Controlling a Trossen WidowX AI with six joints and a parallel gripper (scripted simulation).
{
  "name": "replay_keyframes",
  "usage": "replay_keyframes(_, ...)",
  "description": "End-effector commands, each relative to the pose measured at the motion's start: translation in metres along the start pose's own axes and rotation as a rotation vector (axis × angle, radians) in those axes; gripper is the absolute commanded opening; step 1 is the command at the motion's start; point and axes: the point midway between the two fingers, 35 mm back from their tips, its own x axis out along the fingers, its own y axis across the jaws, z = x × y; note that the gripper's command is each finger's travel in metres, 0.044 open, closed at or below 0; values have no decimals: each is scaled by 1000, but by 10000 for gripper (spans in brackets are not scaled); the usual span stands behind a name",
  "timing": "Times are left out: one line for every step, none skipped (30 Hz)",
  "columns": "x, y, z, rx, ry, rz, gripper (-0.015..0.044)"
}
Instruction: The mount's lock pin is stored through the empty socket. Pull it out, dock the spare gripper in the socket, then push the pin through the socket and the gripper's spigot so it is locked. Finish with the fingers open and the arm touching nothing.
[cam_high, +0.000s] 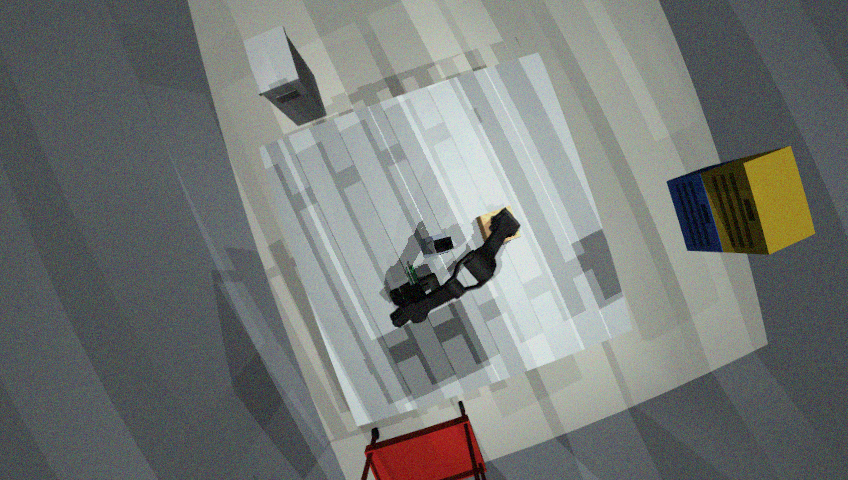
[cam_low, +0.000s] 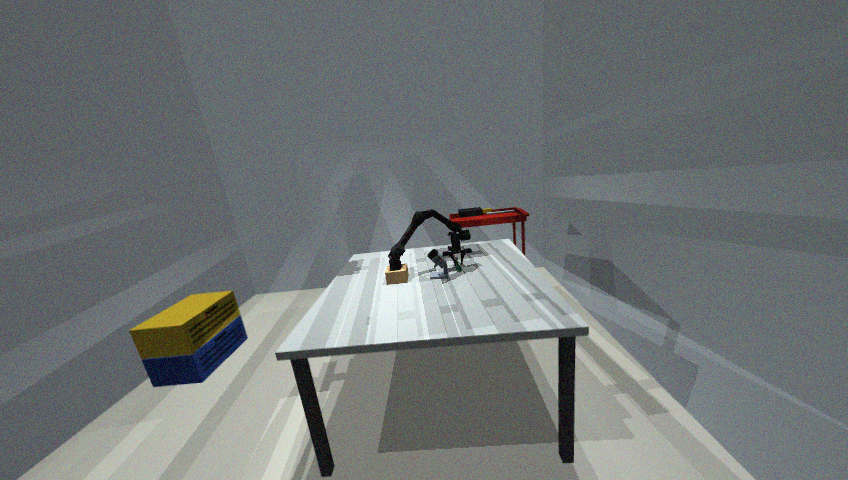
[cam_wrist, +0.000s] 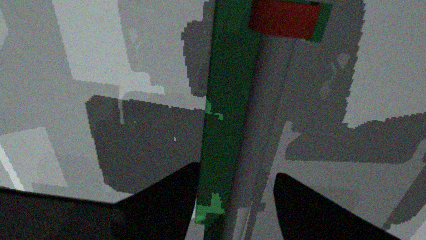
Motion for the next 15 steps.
replay_keyframes(7, 2, 2, -6, -2, 8, 180)
replay_keyframes(7, 2, 2, -6, -2, 8, 180)
replay_keyframes(7, 2, 2, -6, -2, 8, 180)
replay_keyframes(7, 2, 2, -6, -2, 8, 180)
replay_keyframes(7, 2, 2, -6, -2, 8, 180)
replay_keyframes(7, 2, 2, -6, -2, 8, 180)
replay_keyframes(7, 2, 2, -6, -2, 8, 180)
replay_keyframes(7, 2, 2, -6, -2, 8, 154)
replay_keyframes(7, 2, 2, -6, -2, 8, 127)
replay_keyframes(7, 2, 2, -6, -2, 8, 101)
replay_keyframes(7, 2, 2, -6, -2, 8, 75)
replay_keyframes(7, 2, 2, -6, -2, 8, 49)
replay_keyframes(7, 2, 2, -6, -2, 8, 23)
replay_keyframes(7, 2, 2, -6, -2, 8, 0)
replay_keyframes(7, 2, 2, -6, -2, 8, 0)
